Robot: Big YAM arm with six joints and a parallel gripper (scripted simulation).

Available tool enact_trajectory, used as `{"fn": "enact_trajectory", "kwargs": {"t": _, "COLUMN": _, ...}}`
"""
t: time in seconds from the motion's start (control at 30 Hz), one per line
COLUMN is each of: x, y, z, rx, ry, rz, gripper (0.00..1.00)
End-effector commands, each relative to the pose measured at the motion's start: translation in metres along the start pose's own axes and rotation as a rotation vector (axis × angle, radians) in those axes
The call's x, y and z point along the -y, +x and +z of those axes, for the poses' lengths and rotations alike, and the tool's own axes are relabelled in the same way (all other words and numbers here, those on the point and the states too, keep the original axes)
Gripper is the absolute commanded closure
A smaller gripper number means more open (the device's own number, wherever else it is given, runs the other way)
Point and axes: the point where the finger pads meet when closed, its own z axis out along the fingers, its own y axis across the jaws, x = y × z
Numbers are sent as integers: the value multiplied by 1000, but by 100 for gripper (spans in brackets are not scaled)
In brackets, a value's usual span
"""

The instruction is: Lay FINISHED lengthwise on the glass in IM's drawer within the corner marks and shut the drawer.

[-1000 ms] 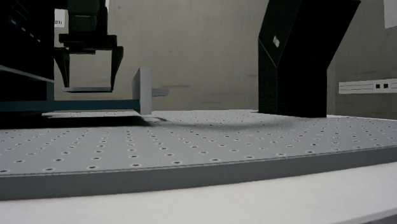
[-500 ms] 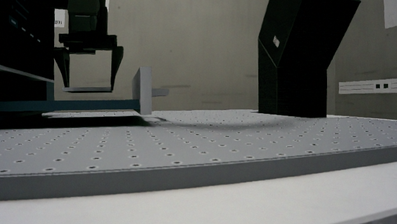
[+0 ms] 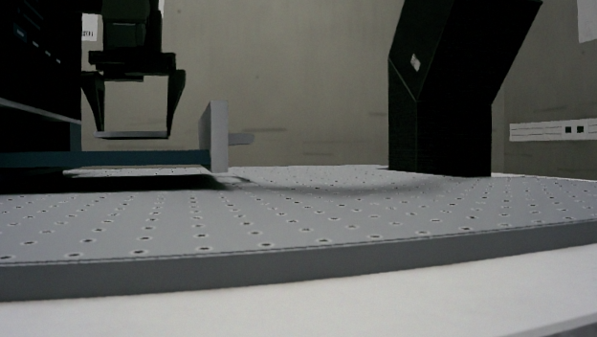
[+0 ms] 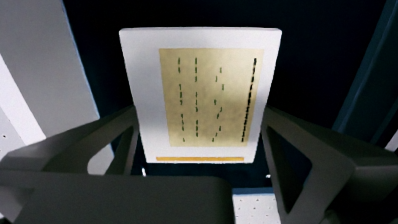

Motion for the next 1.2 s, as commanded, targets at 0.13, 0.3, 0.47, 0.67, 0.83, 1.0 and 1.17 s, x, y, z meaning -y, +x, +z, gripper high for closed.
{"fn": "enact_trajectory", "kwargs": {"t": 0.13, "x": 9, "y": -7, "z": 10, "rx": 1, "ry": 7, "rz": -32, "gripper": 22}}
{"fn": "enact_trajectory", "kwargs": {"t": 0.3, "x": 9, "y": -7, "z": 11, "rx": 1, "ry": 7, "rz": -27, "gripper": 22}}
{"fn": "enact_trajectory", "kwargs": {"t": 0.47, "x": 9, "y": -7, "z": 13, "rx": 1, "ry": 6, "rz": -21, "gripper": 22}}
{"fn": "enact_trajectory", "kwargs": {"t": 0.67, "x": 9, "y": -7, "z": 15, "rx": 1, "ry": 6, "rz": -21, "gripper": 22}}
{"fn": "enact_trajectory", "kwargs": {"t": 0.83, "x": 9, "y": -7, "z": 16, "rx": 1, "ry": 6, "rz": -21, "gripper": 22}}
{"fn": "enact_trajectory", "kwargs": {"t": 1.0, "x": 8, "y": -7, "z": 18, "rx": 1, "ry": 6, "rz": -21, "gripper": 22}}
{"fn": "enact_trajectory", "kwargs": {"t": 1.17, "x": 8, "y": -7, "z": 20, "rx": 1, "ry": 6, "rz": -21, "gripper": 22}}
